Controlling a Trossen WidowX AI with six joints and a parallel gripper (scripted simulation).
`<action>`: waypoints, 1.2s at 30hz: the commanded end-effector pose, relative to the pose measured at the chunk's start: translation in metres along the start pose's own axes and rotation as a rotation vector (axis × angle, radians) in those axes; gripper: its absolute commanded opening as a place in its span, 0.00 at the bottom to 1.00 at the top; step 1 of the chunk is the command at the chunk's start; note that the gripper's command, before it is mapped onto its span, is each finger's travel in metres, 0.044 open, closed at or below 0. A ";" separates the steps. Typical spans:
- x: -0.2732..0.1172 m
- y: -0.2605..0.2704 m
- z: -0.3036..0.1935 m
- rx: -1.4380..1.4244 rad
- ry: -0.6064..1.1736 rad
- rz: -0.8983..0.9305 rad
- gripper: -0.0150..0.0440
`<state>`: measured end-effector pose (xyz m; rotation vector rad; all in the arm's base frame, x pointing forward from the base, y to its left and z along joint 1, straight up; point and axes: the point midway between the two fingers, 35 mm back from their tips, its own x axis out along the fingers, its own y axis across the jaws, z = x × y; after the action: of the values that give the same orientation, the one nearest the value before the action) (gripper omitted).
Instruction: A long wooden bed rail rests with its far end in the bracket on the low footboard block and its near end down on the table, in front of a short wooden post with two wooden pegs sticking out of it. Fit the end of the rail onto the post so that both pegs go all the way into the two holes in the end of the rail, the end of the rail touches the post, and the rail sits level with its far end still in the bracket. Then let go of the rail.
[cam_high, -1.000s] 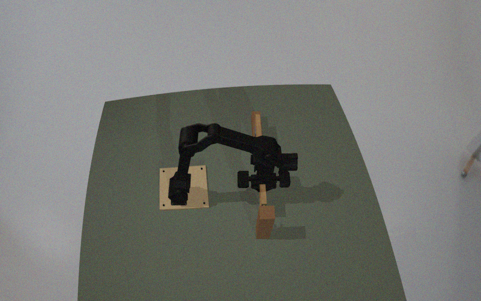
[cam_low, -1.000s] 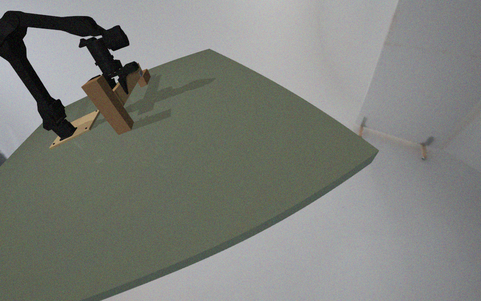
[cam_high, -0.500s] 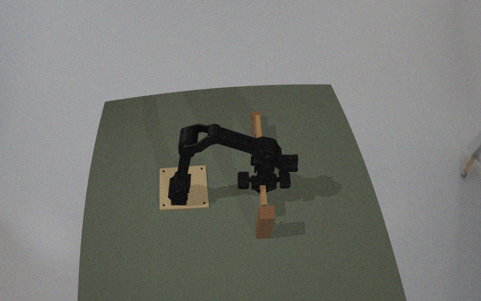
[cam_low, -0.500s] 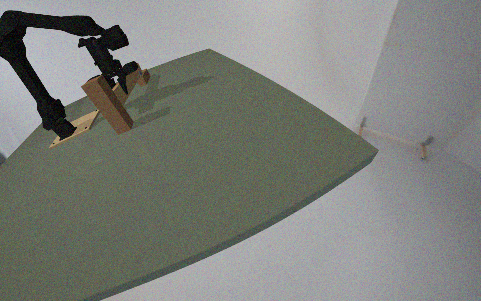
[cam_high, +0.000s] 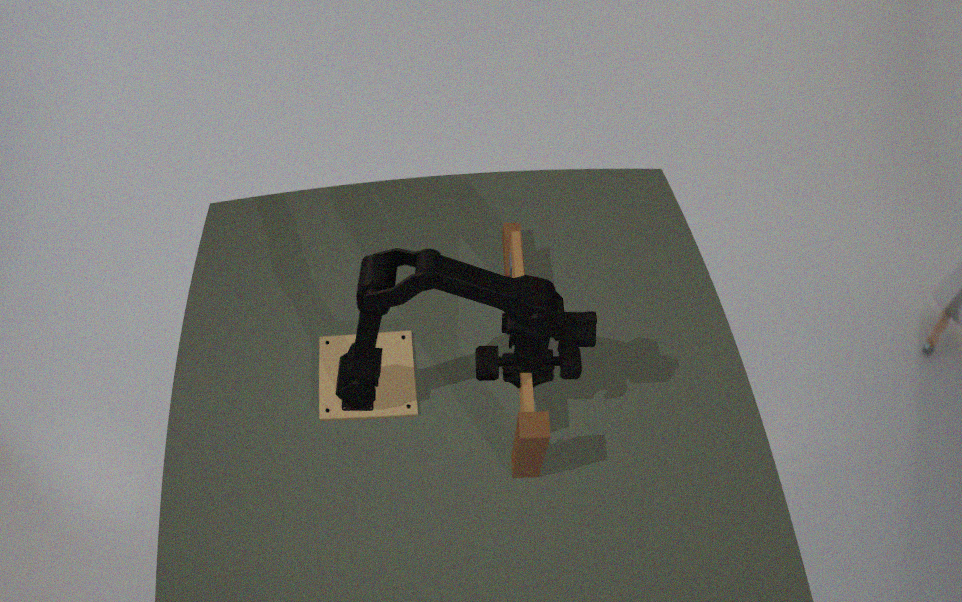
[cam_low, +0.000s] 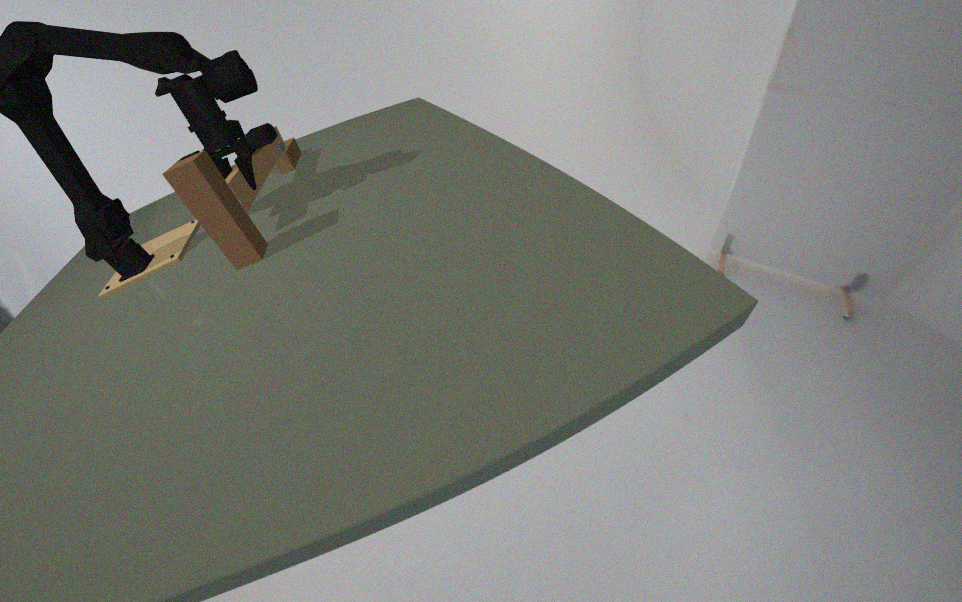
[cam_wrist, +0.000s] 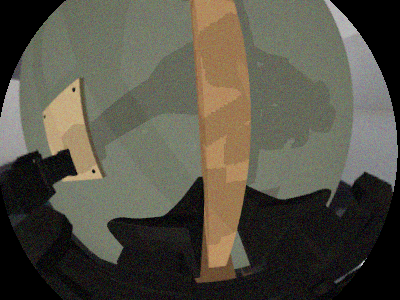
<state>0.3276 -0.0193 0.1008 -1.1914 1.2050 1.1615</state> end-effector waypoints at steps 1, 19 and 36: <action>0.000 -0.001 -0.003 0.000 0.003 -0.005 0.25; 0.000 0.000 -0.008 0.000 0.004 -0.005 0.25; -0.002 0.000 -0.013 0.000 0.004 -0.004 0.25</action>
<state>0.3264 -0.0303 0.1000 -1.1898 1.2088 1.1607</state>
